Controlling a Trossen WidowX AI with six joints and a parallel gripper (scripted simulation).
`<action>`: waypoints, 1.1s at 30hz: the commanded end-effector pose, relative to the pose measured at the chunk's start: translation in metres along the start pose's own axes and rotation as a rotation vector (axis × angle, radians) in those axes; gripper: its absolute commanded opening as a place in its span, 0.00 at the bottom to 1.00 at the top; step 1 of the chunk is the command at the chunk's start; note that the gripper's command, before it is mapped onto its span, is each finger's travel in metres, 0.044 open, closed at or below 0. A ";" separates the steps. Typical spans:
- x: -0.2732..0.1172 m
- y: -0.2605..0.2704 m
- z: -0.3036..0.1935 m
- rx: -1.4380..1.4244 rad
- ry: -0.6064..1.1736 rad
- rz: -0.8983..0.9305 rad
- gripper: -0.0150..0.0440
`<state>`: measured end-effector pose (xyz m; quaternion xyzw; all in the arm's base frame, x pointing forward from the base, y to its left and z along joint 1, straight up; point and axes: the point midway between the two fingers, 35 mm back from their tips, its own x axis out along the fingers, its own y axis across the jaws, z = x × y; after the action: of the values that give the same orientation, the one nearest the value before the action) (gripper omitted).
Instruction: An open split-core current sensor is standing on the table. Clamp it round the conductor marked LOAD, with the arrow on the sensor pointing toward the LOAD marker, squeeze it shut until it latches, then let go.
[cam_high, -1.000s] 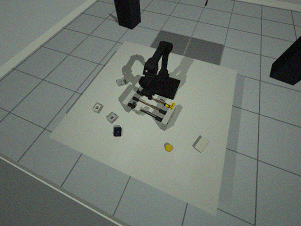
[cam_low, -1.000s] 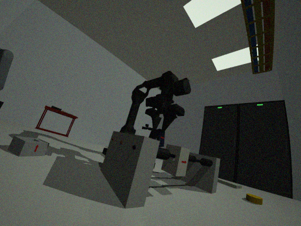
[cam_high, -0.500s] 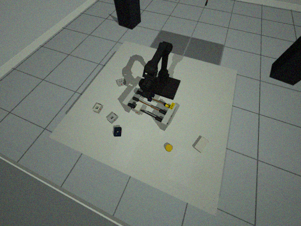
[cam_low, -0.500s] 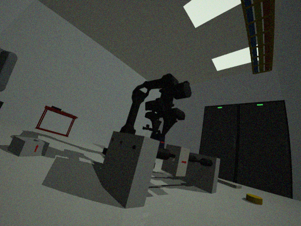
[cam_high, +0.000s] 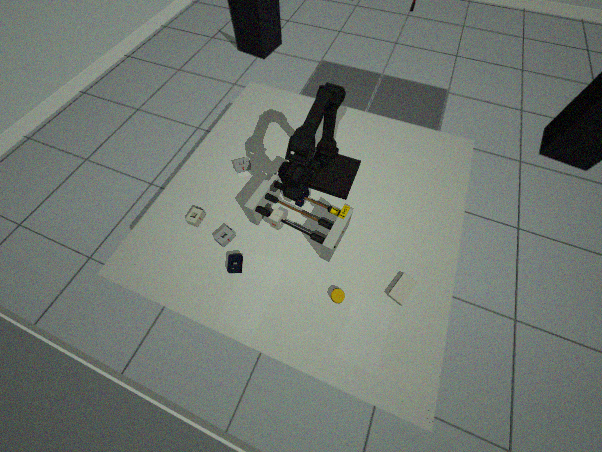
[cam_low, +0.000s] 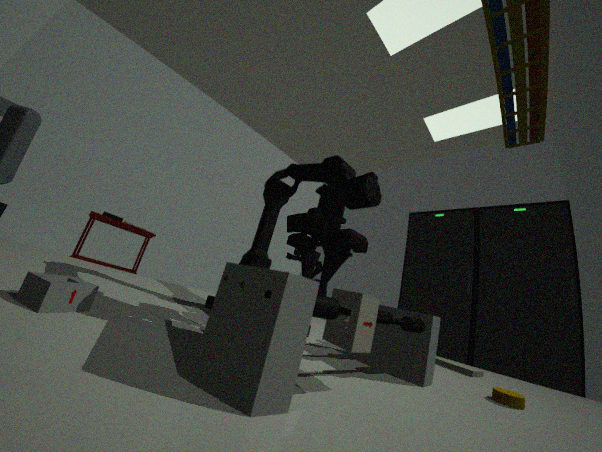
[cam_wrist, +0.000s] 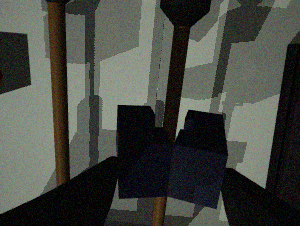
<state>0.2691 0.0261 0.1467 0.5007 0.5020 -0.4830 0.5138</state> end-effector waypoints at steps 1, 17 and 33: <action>0.005 0.000 0.001 0.007 -0.004 0.004 0.25; 0.005 0.000 0.000 0.000 0.000 0.000 0.25; 0.005 0.000 0.000 0.000 0.000 0.000 0.25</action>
<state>0.2692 0.0261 0.1415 0.5007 0.5020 -0.4830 0.5138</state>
